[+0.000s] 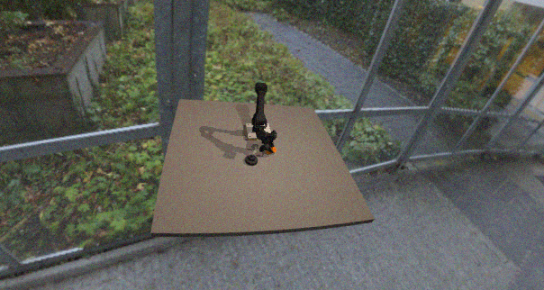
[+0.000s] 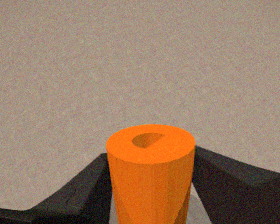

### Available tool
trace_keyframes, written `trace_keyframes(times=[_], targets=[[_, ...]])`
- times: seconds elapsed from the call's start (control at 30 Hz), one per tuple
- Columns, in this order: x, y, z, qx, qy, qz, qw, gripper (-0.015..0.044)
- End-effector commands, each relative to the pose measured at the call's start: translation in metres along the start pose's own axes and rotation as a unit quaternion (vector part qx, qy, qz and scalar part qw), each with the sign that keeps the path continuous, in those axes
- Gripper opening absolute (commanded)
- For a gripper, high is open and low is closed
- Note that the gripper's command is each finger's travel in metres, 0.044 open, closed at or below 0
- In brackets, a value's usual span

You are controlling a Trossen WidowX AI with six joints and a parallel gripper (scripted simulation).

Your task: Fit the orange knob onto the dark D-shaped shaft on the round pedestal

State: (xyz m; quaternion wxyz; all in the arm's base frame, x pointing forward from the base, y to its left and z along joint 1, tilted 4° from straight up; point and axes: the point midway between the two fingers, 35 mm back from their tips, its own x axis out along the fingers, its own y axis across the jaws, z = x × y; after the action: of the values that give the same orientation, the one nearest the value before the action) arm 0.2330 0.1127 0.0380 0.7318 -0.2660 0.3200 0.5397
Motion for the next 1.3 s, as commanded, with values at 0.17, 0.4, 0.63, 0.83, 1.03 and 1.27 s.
trace_keyframes(times=[0.17, 0.4, 0.63, 0.83, 1.03, 1.27], targets=[[-0.006, 0.001, -0.008, -0.002, -0.073, 0.002, 0.997, 0.0179], [-0.010, 0.001, -0.015, -0.002, -0.133, 0.002, 0.991, 0.0179], [-0.013, 0.002, -0.022, -0.002, -0.192, 0.003, 0.981, 0.0179], [-0.015, 0.002, -0.028, -0.002, -0.231, 0.003, 0.973, 0.0179], [-0.018, 0.002, -0.028, -0.002, -0.212, 0.002, 0.977, 0.0179], [-0.019, 0.004, -0.029, 0.002, -0.214, 0.005, 0.977, 0.0232]])
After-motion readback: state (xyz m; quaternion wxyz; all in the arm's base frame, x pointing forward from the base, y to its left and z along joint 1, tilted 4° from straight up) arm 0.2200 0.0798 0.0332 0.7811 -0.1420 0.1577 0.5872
